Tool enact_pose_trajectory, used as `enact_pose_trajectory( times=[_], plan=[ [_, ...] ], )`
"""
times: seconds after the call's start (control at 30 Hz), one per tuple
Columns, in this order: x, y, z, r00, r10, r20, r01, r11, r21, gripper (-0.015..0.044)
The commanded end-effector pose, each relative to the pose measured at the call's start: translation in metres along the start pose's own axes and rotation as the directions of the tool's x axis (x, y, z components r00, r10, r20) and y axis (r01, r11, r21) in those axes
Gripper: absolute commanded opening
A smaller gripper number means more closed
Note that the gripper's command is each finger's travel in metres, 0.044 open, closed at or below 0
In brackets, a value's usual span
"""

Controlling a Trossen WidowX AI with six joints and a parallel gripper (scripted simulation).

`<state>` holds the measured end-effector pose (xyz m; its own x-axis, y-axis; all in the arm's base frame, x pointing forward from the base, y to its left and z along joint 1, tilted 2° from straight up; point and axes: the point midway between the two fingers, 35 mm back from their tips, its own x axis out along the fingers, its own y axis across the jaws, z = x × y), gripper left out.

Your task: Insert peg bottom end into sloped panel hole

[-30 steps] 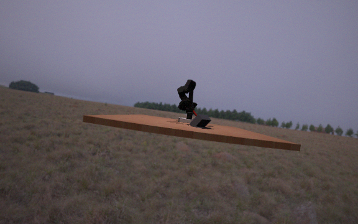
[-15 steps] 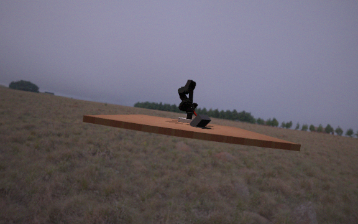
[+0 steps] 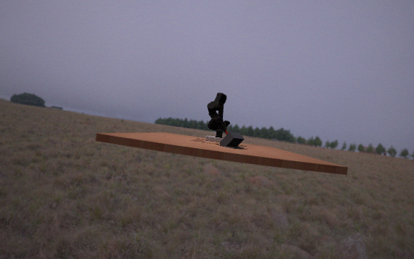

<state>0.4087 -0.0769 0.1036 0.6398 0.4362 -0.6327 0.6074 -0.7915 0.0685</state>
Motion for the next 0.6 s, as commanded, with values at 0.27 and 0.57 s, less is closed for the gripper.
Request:
enact_pose_trajectory(
  times=[0.27,0.57],
  plan=[
    [0.0,0.0,0.0,1.0,0.0,0.0,0.0,1.0,0.0,0.0],
    [0.0,-0.0002,0.0006,1.0,0.0,0.0,0.0,1.0,0.0,0.0]
  ],
)
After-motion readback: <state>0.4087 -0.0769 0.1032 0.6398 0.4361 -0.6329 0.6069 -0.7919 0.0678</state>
